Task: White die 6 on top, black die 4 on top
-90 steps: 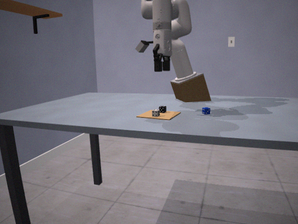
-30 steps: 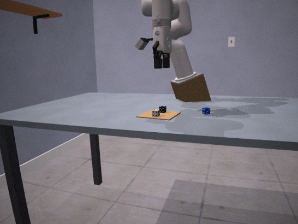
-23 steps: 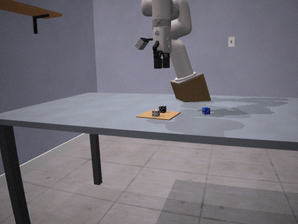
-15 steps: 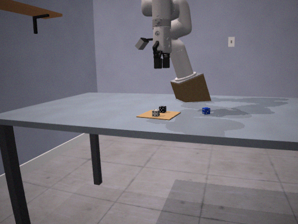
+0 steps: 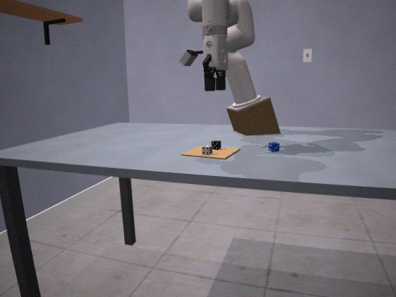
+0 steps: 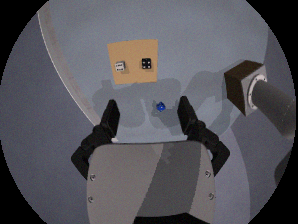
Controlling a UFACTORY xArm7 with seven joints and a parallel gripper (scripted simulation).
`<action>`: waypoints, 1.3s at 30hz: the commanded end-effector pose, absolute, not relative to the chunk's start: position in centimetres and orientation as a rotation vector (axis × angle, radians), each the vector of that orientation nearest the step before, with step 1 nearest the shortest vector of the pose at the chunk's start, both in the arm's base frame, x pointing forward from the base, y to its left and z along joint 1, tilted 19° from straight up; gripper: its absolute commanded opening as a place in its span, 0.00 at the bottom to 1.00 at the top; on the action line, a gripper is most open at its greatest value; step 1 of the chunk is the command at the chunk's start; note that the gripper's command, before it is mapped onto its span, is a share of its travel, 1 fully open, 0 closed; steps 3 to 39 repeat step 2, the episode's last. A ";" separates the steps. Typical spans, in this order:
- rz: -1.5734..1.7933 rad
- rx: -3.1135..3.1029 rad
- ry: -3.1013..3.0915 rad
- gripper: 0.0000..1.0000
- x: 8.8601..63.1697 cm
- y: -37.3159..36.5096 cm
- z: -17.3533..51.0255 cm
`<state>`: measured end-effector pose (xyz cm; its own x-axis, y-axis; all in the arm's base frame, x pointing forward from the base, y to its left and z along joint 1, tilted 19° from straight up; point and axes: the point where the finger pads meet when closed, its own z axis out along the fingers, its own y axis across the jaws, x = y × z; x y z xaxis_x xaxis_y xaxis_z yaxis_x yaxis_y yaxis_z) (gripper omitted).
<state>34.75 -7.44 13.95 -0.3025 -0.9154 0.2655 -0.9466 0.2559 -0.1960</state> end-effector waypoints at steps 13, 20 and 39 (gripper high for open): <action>0.492 1.796 -2.412 1.00 34.9 -7.4 14.1; 0.492 1.796 -2.412 1.00 34.9 -7.4 14.1; 0.492 1.796 -2.412 1.00 34.9 -7.4 14.1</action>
